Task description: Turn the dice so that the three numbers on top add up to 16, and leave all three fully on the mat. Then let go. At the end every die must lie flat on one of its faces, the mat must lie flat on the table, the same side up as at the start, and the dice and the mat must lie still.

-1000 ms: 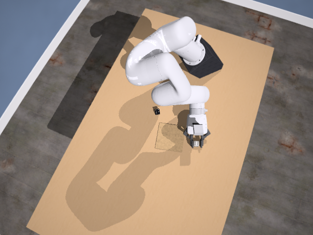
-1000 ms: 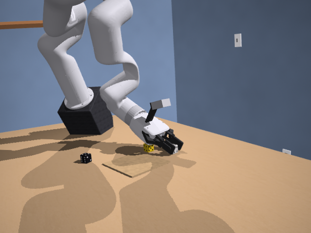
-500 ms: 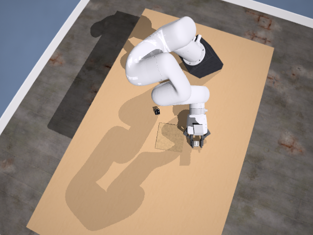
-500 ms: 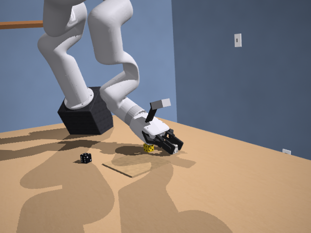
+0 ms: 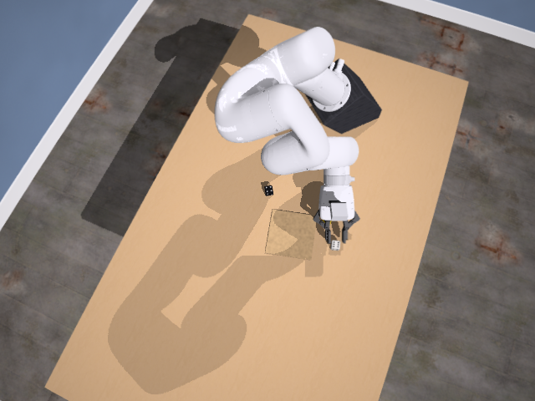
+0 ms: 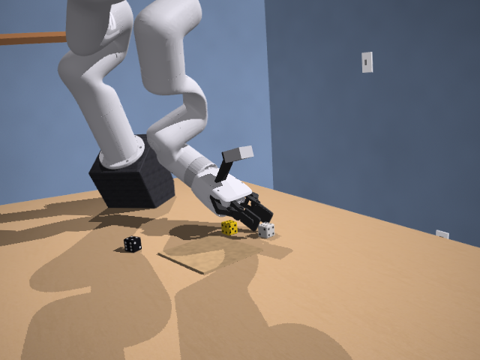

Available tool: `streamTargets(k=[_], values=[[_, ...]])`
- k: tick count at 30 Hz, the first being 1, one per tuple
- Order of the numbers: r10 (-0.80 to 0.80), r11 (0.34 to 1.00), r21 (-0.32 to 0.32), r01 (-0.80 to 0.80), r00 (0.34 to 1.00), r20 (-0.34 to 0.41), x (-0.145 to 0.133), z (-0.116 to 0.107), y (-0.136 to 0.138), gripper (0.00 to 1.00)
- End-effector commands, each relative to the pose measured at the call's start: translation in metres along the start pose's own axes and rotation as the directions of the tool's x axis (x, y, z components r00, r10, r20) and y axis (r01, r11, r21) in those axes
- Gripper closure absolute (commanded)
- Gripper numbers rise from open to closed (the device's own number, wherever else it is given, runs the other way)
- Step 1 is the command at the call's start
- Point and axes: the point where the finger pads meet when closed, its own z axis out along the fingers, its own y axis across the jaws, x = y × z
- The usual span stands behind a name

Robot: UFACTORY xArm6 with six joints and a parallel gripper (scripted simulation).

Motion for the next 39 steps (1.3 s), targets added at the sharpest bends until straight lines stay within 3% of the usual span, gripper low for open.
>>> streamTargets(k=[1, 7, 18, 31, 39], values=[[0.001, 1.000, 0.000, -0.001, 1.000, -0.002, 0.001, -0.005, 0.000, 0.58], [0.001, 1.000, 0.000, -0.001, 1.000, -0.002, 0.001, -0.021, 0.000, 0.58], [0.001, 1.000, 0.000, -0.001, 1.000, -0.002, 0.005, -0.025, 0.000, 0.58], [0.001, 1.000, 0.000, -0.001, 1.000, -0.002, 0.049, -0.049, 0.000, 0.58], [0.001, 1.000, 0.000, -0.001, 1.000, -0.002, 0.054, -0.051, 0.000, 0.58]])
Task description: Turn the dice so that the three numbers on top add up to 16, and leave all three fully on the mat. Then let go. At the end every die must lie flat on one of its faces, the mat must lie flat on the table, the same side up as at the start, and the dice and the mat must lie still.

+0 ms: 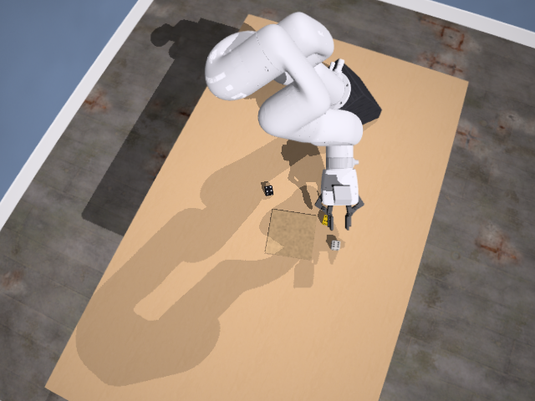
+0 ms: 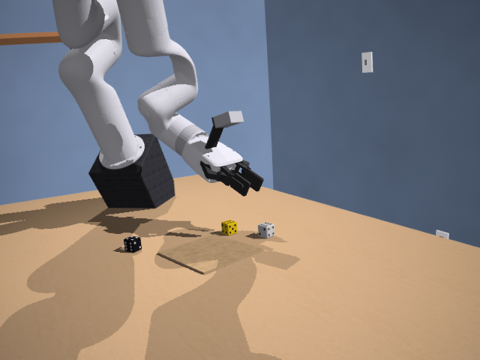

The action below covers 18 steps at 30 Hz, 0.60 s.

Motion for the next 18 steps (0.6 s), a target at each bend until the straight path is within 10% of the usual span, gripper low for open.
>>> streamTargets(k=[1, 13, 18], values=[[0.000, 1.000, 0.000, 0.000, 1.000, -0.001, 0.001, 0.000, 0.000, 0.58], [-0.002, 1.000, -0.003, 0.002, 0.996, 0.094, 0.004, 0.004, 0.000, 0.58], [0.000, 1.000, -0.001, 0.001, 0.968, 0.252, 0.013, 0.008, 0.000, 0.58]])
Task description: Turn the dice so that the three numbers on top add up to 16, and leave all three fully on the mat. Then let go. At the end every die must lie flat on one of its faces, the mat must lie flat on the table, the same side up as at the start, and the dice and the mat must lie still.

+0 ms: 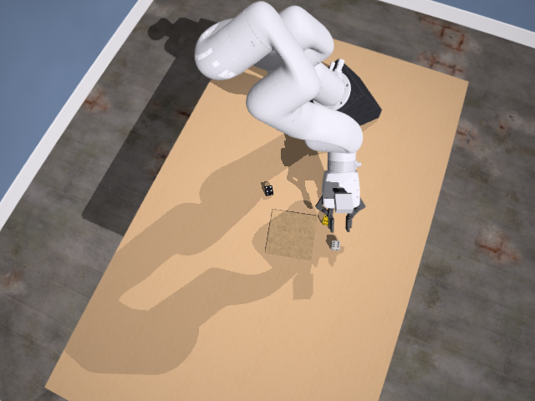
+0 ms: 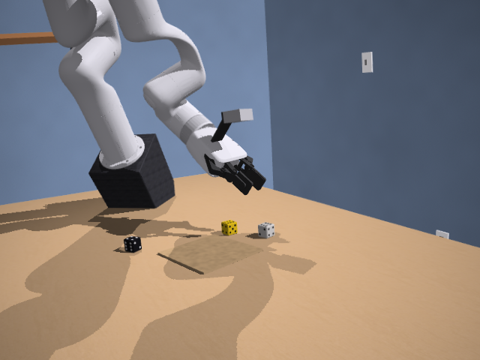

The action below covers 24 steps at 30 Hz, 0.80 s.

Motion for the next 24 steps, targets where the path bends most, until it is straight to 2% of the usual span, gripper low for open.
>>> streamTargets(k=[1, 7, 9, 12, 15, 16, 18, 19, 24], values=[[-0.002, 1.000, -0.006, 0.003, 0.987, 0.159, 0.010, 0.005, 0.002, 0.58], [-0.003, 1.000, -0.007, 0.005, 0.951, 0.308, 0.018, 0.009, 0.002, 0.58], [-0.001, 1.000, -0.004, 0.003, 0.925, 0.379, 0.023, 0.010, 0.002, 0.58], [0.000, 1.000, -0.002, 0.001, 0.919, 0.394, 0.024, 0.011, 0.001, 0.58], [0.000, 1.000, -0.002, 0.001, 0.867, 0.499, 0.029, 0.014, 0.001, 0.58], [0.000, 1.000, -0.001, 0.001, 0.866, 0.501, 0.030, 0.014, 0.001, 0.58], [0.000, 1.000, -0.005, 0.003, 0.829, 0.559, 0.033, 0.016, 0.001, 0.58], [0.000, 1.000, -0.005, 0.003, 0.828, 0.561, 0.033, 0.016, 0.001, 0.58], [0.002, 1.000, -0.005, 0.002, 0.750, 0.661, 0.040, 0.019, 0.001, 0.58]])
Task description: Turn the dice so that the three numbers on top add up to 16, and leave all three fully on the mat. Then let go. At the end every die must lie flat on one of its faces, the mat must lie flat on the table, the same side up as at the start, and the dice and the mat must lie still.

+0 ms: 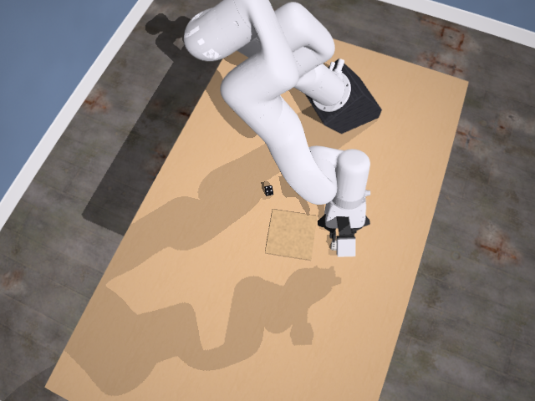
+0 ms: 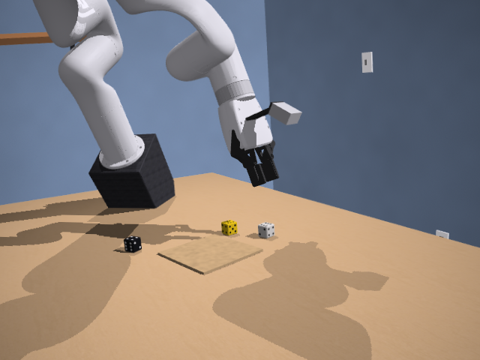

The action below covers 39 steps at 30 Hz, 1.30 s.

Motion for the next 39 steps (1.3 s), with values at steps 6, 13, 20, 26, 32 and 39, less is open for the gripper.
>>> streamTargets(k=[6, 13, 20, 26, 32, 39], values=[[-0.010, 1.000, -0.026, 0.016, 0.972, 0.236, 0.012, -0.002, 0.001, 0.58], [-0.007, 1.000, -0.024, 0.016, 0.943, 0.333, 0.018, -0.004, 0.001, 0.58], [-0.008, 1.000, -0.023, 0.016, 0.941, 0.340, 0.018, -0.004, 0.001, 0.00], [-0.008, 1.000, -0.023, 0.016, 0.941, 0.340, 0.018, -0.004, 0.001, 0.00], [0.008, 1.000, -0.028, 0.002, 0.941, 0.339, 0.018, -0.004, 0.001, 0.00], [0.133, 0.991, -0.071, -0.116, 0.934, 0.333, 0.017, -0.002, 0.001, 0.00]])
